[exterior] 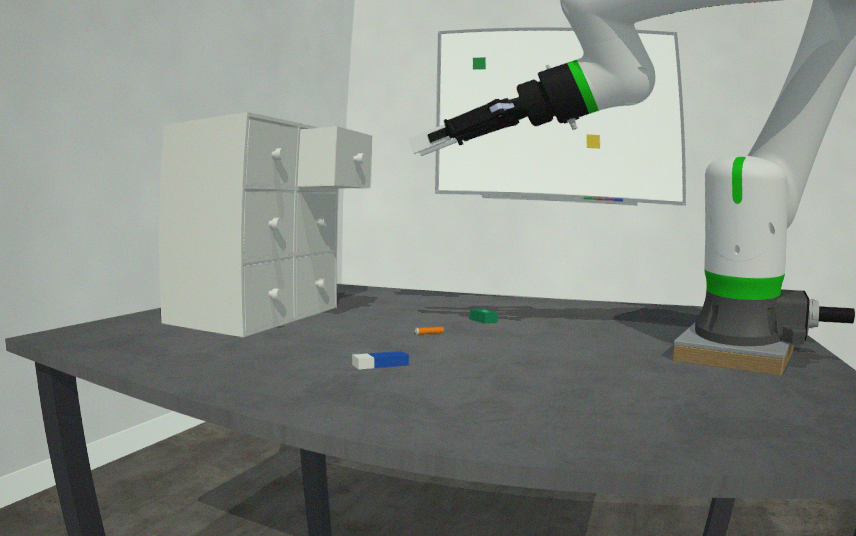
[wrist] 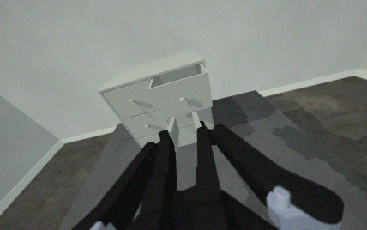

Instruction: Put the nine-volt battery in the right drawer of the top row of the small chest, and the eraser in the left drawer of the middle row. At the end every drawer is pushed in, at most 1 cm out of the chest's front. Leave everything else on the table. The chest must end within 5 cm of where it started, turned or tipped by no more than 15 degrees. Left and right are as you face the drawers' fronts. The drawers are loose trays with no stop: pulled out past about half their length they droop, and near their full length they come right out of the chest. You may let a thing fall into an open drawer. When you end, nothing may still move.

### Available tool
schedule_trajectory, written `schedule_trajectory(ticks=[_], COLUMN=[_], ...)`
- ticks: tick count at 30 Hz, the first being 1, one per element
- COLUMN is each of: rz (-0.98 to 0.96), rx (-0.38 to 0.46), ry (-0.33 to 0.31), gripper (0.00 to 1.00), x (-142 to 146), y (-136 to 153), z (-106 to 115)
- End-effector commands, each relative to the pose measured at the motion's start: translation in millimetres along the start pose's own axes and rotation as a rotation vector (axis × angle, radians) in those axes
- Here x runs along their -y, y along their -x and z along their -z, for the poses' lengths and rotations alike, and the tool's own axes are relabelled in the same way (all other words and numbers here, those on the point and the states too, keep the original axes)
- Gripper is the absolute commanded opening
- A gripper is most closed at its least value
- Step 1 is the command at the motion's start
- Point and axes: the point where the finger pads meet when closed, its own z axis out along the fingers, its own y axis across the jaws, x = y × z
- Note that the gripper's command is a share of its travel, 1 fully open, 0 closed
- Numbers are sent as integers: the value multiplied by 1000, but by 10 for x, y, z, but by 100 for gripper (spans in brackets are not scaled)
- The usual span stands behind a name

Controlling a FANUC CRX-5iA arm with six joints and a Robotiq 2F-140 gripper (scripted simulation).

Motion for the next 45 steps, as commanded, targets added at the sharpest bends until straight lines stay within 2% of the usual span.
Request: schedule_trajectory(ticks=[1, 7, 20, 22, 34, 36, 45], rz=[0, 1, 0, 0, 0, 0, -1], rx=[9, 30, 145, 198, 641, 641, 939], ry=[2, 3, 2, 2, 3, 3, 3], gripper=[20, 20, 20, 20, 20, 20, 20], x=[0, -2, 1, 1, 1, 1, 1], y=[-3, -38, -91, -116, -321, -321, -459], z=[8, 35, 157, 213, 689, 689, 1010])
